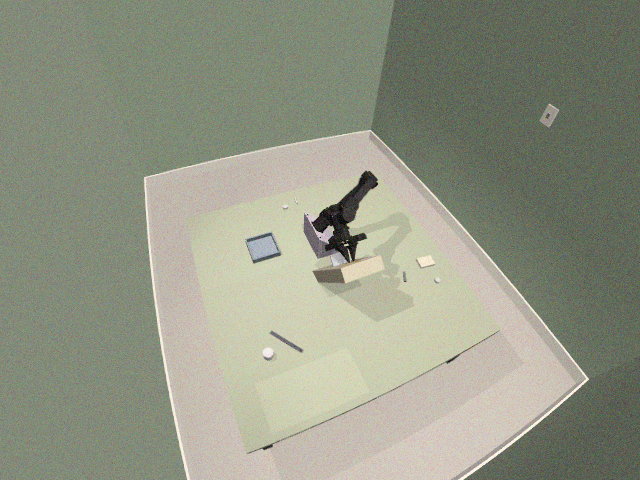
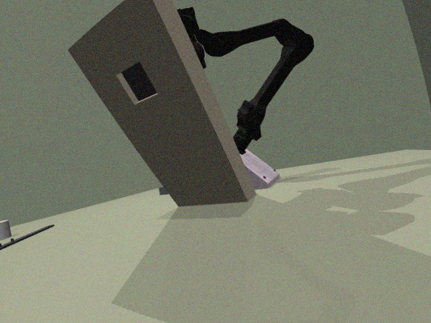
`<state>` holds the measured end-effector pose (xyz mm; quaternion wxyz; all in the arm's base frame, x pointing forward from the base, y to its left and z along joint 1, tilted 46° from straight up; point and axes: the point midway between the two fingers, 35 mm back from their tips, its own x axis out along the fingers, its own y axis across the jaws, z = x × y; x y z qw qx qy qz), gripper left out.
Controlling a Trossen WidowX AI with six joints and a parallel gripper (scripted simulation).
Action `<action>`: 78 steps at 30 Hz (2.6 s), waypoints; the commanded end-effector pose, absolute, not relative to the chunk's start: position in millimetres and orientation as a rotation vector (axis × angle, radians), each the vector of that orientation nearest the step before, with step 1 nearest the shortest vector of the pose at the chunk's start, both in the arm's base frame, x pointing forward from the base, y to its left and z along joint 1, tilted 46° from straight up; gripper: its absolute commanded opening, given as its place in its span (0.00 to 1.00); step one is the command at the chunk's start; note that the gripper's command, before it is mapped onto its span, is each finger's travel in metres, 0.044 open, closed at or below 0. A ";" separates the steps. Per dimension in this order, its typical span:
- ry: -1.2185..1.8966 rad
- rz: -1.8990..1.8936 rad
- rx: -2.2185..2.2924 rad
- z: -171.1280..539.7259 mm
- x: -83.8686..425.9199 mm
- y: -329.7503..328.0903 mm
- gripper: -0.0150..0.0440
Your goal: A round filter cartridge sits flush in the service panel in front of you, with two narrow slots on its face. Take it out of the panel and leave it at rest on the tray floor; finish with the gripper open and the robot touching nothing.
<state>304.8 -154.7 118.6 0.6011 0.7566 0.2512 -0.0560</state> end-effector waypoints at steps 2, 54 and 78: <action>0.585 -0.136 1.761 115.6 304.2 -154.4 0.43; 0.585 -0.135 1.761 112.9 316.2 -151.2 0.43; 0.584 -0.135 1.761 110.4 322.1 -149.1 0.43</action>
